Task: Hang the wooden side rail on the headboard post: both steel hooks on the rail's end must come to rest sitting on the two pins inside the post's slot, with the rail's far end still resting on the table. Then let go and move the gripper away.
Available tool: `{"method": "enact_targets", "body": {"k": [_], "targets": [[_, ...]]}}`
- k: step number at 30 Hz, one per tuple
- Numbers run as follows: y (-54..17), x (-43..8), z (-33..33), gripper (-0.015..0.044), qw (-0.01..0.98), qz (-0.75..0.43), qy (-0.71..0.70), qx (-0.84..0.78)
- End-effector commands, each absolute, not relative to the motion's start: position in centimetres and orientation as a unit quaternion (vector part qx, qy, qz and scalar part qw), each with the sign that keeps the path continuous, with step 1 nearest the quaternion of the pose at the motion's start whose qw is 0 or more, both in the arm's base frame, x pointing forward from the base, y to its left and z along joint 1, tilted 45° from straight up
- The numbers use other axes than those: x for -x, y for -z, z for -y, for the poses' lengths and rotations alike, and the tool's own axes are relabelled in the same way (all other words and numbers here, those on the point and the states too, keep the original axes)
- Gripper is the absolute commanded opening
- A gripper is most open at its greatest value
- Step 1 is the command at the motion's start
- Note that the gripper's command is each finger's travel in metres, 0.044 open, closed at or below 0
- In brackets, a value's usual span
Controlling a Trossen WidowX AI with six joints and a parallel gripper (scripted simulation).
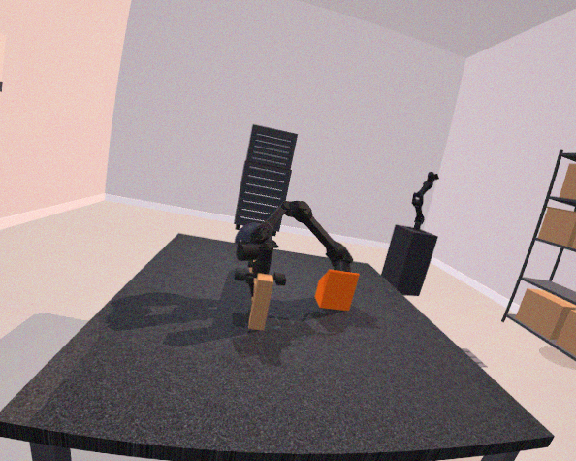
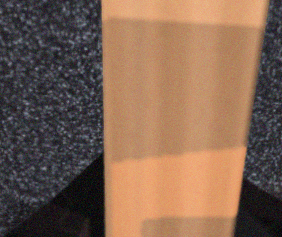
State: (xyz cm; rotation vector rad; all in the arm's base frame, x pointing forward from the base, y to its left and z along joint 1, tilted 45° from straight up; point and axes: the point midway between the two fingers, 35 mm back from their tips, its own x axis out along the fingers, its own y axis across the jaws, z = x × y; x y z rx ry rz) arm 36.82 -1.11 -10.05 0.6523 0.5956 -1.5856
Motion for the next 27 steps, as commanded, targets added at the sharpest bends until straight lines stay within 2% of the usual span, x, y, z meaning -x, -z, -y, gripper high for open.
{"method": "enact_targets", "body": {"k": [1, 27], "targets": [[9.96, -37.09, 0.56, 0.0, 0.618, -0.259, 0.685, -0.287], [10.22, -37.0, 0.7, 0.0, 0.618, -0.259, 0.685, -0.287]]}}
